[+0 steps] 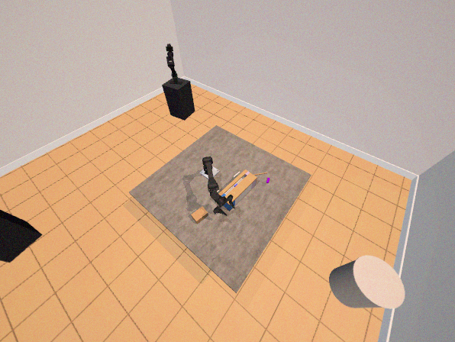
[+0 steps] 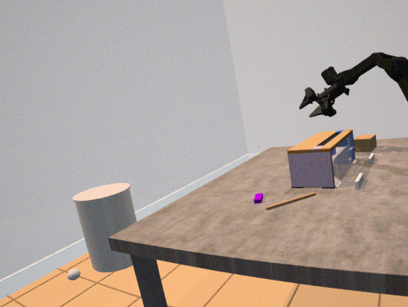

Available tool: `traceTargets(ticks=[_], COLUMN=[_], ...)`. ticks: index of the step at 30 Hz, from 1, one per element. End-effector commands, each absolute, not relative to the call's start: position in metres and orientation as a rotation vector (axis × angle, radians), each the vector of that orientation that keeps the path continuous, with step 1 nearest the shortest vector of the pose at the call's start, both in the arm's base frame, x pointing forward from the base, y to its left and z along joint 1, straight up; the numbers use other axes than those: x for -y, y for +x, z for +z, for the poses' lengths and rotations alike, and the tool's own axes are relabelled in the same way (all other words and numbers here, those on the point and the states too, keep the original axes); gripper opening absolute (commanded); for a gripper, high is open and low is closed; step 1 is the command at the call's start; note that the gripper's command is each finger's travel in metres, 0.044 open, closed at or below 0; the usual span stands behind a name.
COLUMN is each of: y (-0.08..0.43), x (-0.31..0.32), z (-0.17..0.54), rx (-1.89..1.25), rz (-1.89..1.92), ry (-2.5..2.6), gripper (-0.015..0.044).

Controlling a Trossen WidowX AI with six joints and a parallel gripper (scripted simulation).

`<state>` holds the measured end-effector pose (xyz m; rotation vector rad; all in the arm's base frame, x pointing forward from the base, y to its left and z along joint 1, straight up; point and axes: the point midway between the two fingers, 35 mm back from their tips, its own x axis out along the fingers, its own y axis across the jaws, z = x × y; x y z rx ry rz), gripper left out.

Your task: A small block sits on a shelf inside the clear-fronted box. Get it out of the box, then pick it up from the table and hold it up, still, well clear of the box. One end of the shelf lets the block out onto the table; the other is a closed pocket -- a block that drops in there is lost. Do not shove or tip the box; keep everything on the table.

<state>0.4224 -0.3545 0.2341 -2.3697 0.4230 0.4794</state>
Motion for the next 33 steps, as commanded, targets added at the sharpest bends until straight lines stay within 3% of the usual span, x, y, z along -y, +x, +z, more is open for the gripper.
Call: traceTargets(ticks=[1, 19, 33], y=[0.422, 0.395, 0.367], x=[0.354, 0.253, 0.191], z=[0.234, 0.204, 0.192], rx=[-0.425, -0.797, -1.032], rz=[0.478, 0.226, -0.025], ry=[-2.356, -0.510, 0.298], gripper=[0.0400, 0.0400, 0.0400])
